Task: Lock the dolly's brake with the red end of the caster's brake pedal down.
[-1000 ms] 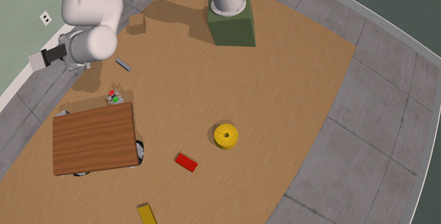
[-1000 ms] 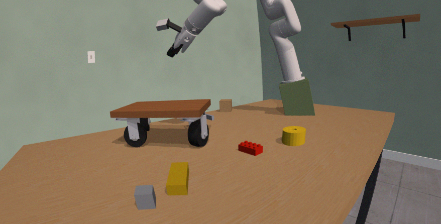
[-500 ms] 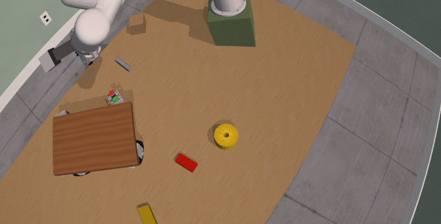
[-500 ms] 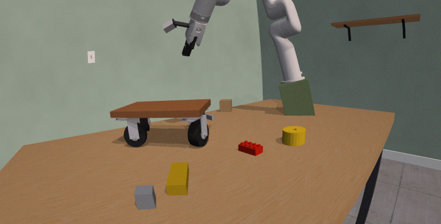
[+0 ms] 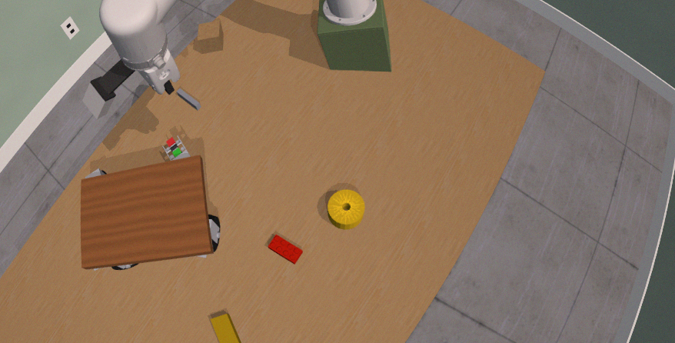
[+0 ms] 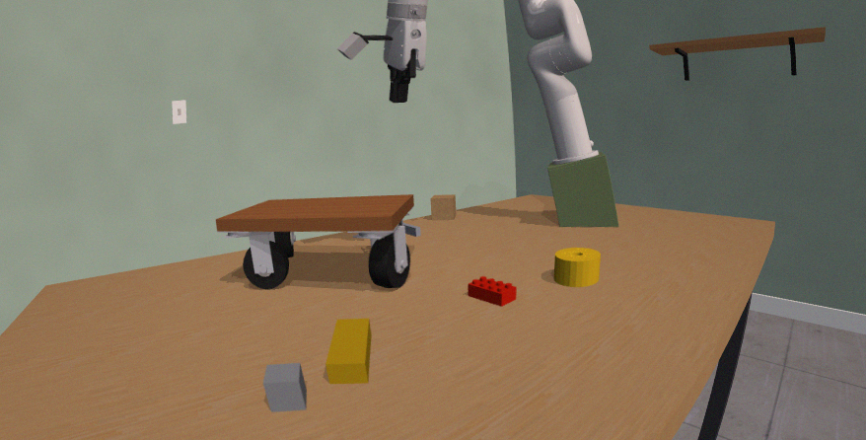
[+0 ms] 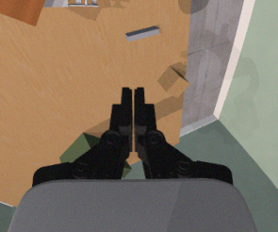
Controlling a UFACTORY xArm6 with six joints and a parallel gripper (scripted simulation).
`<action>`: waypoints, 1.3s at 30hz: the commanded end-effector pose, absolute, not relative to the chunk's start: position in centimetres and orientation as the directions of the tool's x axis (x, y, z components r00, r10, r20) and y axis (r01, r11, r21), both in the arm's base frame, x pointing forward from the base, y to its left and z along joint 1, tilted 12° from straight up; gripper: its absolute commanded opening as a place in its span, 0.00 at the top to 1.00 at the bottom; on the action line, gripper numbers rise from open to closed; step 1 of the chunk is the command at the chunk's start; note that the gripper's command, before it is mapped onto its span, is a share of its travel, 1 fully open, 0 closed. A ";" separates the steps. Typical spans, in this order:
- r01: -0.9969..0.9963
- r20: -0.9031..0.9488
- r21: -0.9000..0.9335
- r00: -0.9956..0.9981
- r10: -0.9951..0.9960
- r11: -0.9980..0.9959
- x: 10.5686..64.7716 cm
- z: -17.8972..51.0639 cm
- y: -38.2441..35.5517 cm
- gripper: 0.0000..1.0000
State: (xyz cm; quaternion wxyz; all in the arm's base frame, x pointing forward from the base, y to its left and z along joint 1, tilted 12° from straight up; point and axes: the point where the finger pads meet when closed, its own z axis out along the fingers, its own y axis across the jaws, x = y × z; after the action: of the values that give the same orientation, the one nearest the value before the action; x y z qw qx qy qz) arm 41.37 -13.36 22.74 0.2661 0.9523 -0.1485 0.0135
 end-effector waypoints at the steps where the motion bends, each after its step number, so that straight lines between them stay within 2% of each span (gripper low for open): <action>1: -0.221 0.028 0.373 0.974 -0.227 -0.901 40.7 23.0 -9.8 1.00; 5: -0.154 -0.004 0.252 0.987 -0.160 -0.955 40.4 23.3 -6.6 1.00; 7: -0.154 -0.004 0.252 0.987 -0.160 -0.955 40.4 23.3 -6.6 1.00; 12: -0.049 -0.011 0.076 0.999 -0.050 -0.996 40.1 24.4 -2.0 1.00; 16: -0.014 -0.004 0.021 1.000 -0.014 -1.000 40.0 24.8 -0.6 1.00; 19: -0.034 0.009 0.014 0.999 -0.034 -0.999 40.7 24.3 -1.3 1.00; 23: -0.217 0.070 0.080 0.975 -0.212 -0.973 43.3 20.8 -7.9 1.00; 29: -0.332 0.116 0.113 0.941 -0.319 -0.937 44.5 17.7 -13.4 1.00; 39: -0.418 0.156 0.130 0.904 -0.398 -0.899 45.0 14.7 -18.5 1.00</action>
State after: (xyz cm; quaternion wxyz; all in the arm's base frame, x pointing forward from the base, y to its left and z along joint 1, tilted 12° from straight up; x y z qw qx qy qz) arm 43.95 -16.22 15.92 0.0721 0.9777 -0.1906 0.0515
